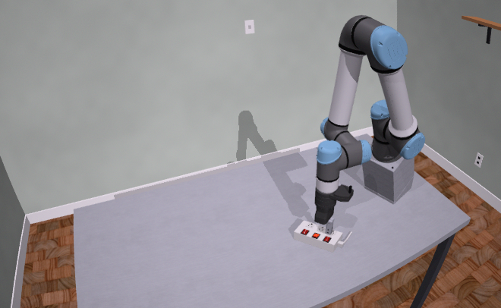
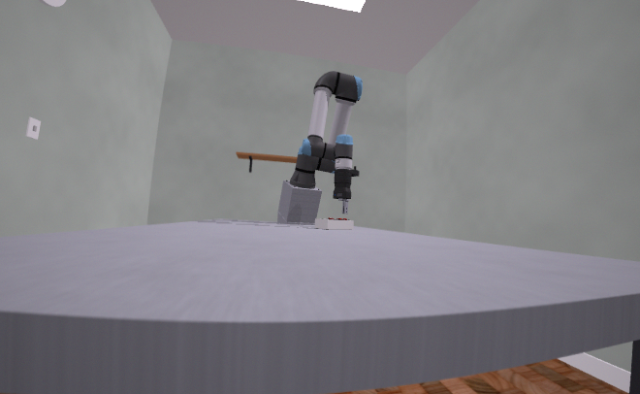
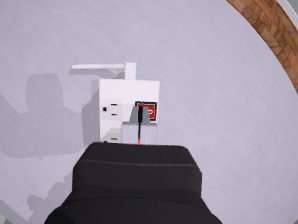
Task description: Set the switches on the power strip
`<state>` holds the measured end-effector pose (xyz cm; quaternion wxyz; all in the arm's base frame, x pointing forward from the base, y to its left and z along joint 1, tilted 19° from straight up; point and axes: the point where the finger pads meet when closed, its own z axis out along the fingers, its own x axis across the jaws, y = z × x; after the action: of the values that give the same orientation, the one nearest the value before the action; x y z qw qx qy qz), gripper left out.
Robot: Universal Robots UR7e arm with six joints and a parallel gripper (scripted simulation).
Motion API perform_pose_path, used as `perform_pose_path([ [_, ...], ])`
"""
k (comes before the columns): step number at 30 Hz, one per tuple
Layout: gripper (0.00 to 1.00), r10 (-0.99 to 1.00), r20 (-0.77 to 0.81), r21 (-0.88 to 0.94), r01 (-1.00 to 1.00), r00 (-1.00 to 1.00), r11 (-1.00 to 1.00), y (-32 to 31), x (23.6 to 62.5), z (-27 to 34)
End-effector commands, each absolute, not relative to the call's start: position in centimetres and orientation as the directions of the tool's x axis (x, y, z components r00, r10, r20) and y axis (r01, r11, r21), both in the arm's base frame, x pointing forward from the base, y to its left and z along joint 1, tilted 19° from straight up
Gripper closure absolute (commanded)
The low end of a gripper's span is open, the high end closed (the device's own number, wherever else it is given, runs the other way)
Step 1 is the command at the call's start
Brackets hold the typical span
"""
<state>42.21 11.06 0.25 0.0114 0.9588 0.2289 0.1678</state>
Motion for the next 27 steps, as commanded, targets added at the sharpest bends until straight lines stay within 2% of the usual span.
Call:
perform_pose_path([
  [1, 1.0, 0.443, 0.318, 0.1, 0.435, 0.838, -0.895, 11.1, 42.45, -0.29],
  [27, 1.0, 0.443, 0.318, 0.1, 0.435, 0.838, -0.895, 11.16, 42.79, -1.26],
])
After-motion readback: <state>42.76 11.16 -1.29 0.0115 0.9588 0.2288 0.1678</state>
